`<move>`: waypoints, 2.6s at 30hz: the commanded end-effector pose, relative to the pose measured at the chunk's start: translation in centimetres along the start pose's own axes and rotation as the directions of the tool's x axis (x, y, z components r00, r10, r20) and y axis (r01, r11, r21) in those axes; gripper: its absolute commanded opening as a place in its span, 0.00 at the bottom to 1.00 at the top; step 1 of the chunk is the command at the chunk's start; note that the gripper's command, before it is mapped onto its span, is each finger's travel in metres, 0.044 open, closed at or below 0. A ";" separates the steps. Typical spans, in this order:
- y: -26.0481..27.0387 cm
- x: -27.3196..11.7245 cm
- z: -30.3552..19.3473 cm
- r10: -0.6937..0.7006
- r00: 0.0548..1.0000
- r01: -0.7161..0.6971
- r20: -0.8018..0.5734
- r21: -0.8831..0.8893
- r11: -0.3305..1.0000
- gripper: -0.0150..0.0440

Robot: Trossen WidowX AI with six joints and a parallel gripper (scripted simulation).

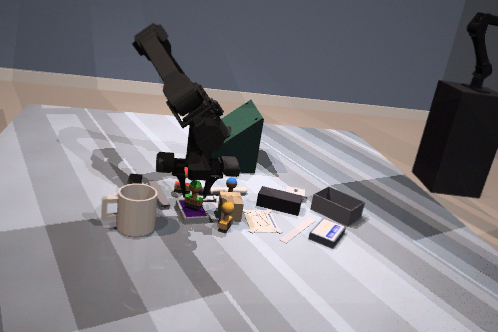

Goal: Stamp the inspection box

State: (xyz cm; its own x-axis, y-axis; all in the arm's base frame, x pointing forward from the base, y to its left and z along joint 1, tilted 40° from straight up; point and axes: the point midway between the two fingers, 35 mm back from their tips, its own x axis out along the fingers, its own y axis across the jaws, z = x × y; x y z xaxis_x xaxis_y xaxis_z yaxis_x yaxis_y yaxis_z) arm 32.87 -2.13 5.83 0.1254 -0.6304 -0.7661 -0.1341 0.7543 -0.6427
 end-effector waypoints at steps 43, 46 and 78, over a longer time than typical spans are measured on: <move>6.9 -5.0 1.9 0.014 1.000 -0.014 0.004 0.297 0.955 0.25; 8.5 -5.0 2.1 0.015 1.000 -0.015 0.004 0.360 0.933 0.25; 16.4 -4.1 2.1 0.010 1.000 -0.010 0.004 0.638 0.770 0.25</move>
State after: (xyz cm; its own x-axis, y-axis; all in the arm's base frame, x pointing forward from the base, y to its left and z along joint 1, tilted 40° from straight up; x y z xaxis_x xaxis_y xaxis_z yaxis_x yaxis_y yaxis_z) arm 32.19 13.26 -1.35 0.1273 -0.6236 -0.7713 0.5245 0.7024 -0.4813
